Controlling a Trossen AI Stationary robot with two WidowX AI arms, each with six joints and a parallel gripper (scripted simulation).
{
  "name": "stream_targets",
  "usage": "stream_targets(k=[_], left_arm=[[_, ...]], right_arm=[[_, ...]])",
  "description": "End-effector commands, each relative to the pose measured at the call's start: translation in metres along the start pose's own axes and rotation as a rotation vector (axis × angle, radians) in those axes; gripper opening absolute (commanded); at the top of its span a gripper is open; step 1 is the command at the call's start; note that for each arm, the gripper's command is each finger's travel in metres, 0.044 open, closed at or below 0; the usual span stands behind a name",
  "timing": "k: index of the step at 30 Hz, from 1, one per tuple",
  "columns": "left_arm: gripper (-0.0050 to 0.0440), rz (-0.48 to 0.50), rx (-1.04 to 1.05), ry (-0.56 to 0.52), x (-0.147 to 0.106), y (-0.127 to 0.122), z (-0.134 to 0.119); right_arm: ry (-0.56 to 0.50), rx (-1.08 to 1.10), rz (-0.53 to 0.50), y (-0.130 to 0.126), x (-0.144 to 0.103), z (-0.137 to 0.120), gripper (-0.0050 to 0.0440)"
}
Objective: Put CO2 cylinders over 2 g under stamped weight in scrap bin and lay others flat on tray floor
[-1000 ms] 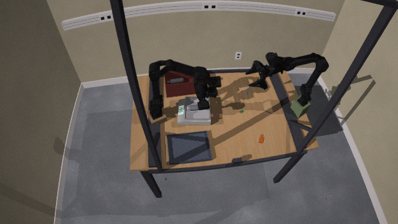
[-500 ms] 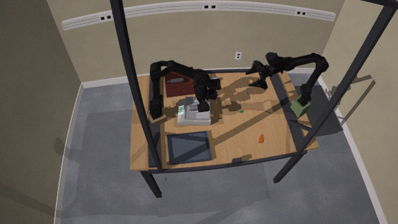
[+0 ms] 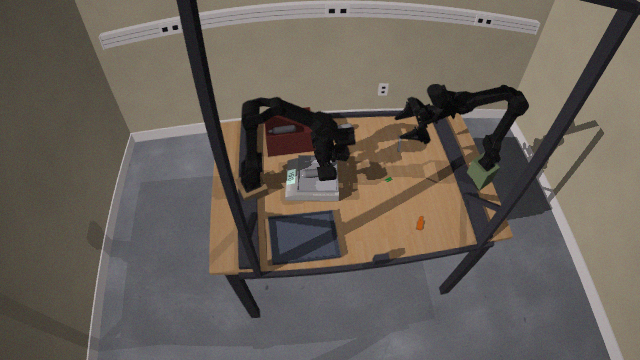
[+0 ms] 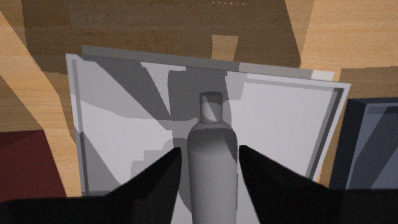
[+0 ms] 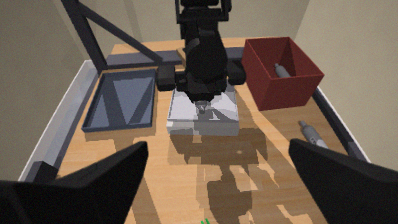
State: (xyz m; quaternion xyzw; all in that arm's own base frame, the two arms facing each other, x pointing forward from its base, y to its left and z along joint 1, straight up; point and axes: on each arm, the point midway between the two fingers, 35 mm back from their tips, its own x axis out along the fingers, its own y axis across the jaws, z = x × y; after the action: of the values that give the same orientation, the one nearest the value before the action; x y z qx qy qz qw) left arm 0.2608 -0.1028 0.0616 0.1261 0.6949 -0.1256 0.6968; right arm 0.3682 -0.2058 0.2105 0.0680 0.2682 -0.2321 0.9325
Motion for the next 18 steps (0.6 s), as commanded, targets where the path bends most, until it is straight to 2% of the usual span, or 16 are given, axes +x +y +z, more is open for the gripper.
stream_targets(k=[1,2,3,7,11,15,18], left_arm=[[0.0153,-0.002,0.000,-0.020,-0.005,0.000,0.003],[0.0153,-0.002,0.000,-0.020,-0.005,0.000,0.003],[0.0133,-0.002,0.000,-0.020,-0.005,0.000,0.003],[0.0133,-0.002,0.000,-0.020,-0.005,0.000,0.003],[0.0106,-0.002,0.000,-0.020,-0.005,0.000,0.003],[0.0010,-0.002,0.000,-0.040,-0.017,-0.001,0.006],[-0.0001,-0.002,0.000,-0.040,-0.033,-0.001,0.005]], right_arm=[[-0.031,-0.002,-0.003,-0.001,-0.007,0.011,0.0440],[-0.031,-0.002,-0.003,-0.001,-0.007,0.011,0.0440],[-0.031,-0.002,-0.003,-0.001,-0.007,0.011,0.0440],[-0.031,-0.002,-0.003,-0.001,-0.007,0.011,0.0440],[-0.031,-0.002,-0.003,-0.001,-0.007,0.011,0.0440],[-0.031,-0.002,-0.003,-0.001,-0.007,0.011,0.0440],[-0.031,-0.002,-0.003,-0.001,-0.007,0.011,0.0440]])
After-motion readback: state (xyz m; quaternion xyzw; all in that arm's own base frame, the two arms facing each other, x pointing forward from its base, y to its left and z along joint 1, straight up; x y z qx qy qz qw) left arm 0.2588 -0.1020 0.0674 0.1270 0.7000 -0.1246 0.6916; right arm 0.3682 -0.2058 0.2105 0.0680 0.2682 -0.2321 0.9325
